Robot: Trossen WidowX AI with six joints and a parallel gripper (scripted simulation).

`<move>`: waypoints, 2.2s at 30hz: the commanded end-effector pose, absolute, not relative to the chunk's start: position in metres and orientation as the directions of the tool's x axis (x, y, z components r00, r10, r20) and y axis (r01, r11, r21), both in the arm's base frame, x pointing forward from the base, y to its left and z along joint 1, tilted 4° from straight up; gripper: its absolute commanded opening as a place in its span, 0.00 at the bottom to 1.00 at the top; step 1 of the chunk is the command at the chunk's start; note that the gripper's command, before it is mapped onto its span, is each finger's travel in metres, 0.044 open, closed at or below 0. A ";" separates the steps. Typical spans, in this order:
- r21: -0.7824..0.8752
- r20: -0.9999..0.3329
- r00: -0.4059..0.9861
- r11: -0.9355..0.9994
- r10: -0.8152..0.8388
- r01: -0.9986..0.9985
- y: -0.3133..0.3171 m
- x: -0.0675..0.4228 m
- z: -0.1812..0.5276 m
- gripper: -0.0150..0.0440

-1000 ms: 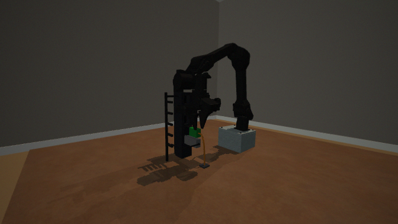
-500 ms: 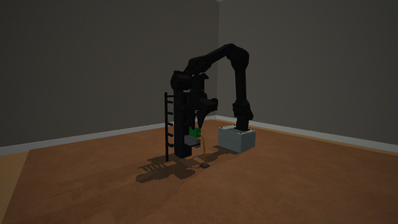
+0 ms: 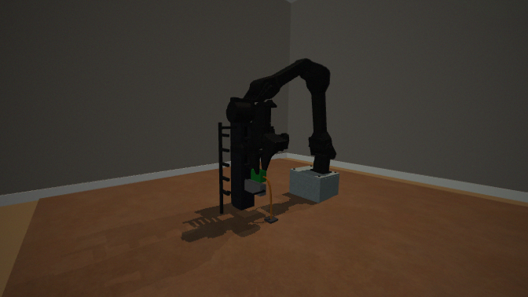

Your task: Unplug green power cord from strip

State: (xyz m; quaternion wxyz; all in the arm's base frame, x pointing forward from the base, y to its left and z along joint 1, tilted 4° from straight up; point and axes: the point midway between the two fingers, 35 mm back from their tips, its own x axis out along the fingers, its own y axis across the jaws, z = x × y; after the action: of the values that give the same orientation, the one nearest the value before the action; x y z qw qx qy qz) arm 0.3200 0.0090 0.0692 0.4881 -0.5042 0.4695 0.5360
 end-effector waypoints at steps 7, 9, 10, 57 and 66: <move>0.010 -0.999 -0.014 -0.082 0.050 -0.997 0.009 0.320 0.070 0.25; 0.010 -0.999 -0.014 -0.082 0.050 -0.997 0.011 0.321 0.070 0.25; 0.010 -0.999 -0.014 -0.082 0.050 -0.997 0.012 0.321 0.070 0.25; 0.012 -0.999 -0.016 -0.086 0.050 -0.996 0.048 0.317 0.072 0.92; 0.012 -0.998 -0.016 -0.086 0.055 -0.996 0.105 0.312 0.086 1.00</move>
State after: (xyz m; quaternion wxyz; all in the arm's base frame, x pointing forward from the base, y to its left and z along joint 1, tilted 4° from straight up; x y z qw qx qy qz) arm 0.3153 0.0889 0.0823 0.4878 -0.5062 0.4660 0.5373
